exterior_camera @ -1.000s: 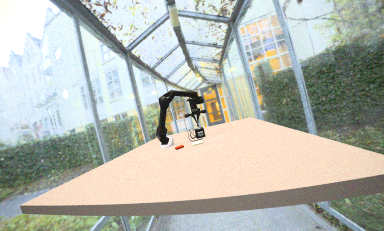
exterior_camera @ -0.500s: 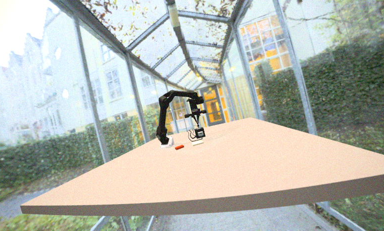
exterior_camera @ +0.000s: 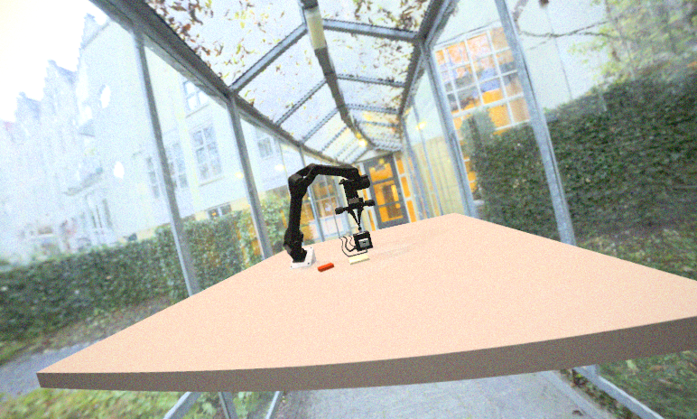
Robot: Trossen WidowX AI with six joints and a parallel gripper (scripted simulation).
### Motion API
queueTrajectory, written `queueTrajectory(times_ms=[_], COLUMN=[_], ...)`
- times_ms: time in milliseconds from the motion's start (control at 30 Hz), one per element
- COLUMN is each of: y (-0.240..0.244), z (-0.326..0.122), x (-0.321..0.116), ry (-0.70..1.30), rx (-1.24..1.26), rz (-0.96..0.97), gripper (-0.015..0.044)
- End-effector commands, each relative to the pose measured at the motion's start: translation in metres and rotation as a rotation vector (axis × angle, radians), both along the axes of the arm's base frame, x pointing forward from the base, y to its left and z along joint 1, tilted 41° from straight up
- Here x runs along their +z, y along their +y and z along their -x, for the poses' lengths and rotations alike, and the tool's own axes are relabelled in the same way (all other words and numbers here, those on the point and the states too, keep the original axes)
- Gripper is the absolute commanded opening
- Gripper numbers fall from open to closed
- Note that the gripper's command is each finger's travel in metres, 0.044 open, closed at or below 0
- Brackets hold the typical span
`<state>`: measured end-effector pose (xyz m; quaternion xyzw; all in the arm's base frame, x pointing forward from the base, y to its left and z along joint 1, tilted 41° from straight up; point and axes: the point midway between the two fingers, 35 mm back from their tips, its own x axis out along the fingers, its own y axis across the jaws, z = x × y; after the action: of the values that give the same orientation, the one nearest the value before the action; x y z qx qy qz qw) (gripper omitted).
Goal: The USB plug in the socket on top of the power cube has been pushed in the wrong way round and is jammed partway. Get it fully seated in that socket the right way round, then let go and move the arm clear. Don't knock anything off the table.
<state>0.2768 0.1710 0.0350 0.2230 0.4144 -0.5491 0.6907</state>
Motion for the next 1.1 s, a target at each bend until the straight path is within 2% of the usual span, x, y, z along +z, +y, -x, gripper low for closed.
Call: queueTrajectory(times_ms=[0,1067], y=[0.0000,-0.0025], z=[0.0003,-0.0001], x=[-0.0005,-0.0035], ry=[0.003,0.003], rx=[0.004,0.004], rz=[-0.003,-0.002], gripper=[0.0000,0.0000])
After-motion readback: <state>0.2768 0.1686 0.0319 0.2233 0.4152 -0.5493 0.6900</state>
